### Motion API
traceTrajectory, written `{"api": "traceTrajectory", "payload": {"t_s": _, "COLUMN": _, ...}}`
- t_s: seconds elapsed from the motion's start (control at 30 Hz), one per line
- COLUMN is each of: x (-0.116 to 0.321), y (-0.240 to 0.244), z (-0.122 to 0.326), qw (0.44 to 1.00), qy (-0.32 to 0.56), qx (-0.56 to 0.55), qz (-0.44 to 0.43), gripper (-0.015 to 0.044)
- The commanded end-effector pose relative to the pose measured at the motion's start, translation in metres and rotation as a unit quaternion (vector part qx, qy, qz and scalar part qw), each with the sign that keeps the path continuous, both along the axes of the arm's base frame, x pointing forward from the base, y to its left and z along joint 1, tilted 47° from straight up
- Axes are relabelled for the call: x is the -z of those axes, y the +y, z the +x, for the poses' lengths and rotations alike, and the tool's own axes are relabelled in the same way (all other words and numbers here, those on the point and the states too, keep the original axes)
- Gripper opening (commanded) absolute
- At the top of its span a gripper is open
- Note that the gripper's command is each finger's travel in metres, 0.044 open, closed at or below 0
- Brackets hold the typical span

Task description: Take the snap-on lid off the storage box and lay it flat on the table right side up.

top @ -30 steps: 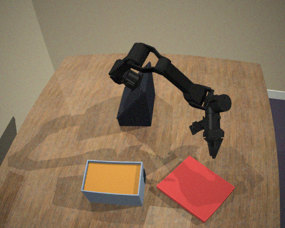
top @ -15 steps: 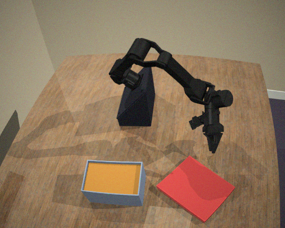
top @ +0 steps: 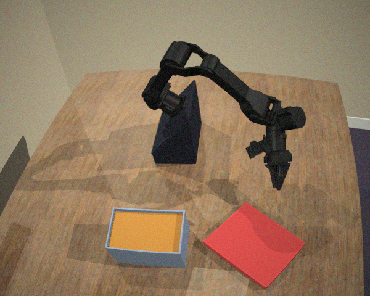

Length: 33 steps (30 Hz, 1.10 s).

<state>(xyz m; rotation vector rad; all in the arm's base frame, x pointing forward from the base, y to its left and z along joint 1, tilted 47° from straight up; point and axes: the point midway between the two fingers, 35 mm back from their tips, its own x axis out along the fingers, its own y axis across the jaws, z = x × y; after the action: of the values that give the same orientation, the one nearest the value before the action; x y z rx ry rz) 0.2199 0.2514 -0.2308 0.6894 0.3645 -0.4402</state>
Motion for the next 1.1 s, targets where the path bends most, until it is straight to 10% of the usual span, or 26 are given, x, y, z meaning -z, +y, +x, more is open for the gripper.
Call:
{"api": "traceTrajectory", "payload": {"t_s": 0.0, "x": -0.006, "y": 0.005, "z": -0.005, "qw": 1.0, "qy": -0.001, "qx": 0.001, "qz": 0.001, "gripper": 0.044}}
{"api": "traceTrajectory", "payload": {"t_s": 1.07, "x": -0.031, "y": 0.027, "z": -0.023, "qw": 1.0, "qy": 0.0, "qx": 0.001, "qz": 0.001, "gripper": 0.044}}
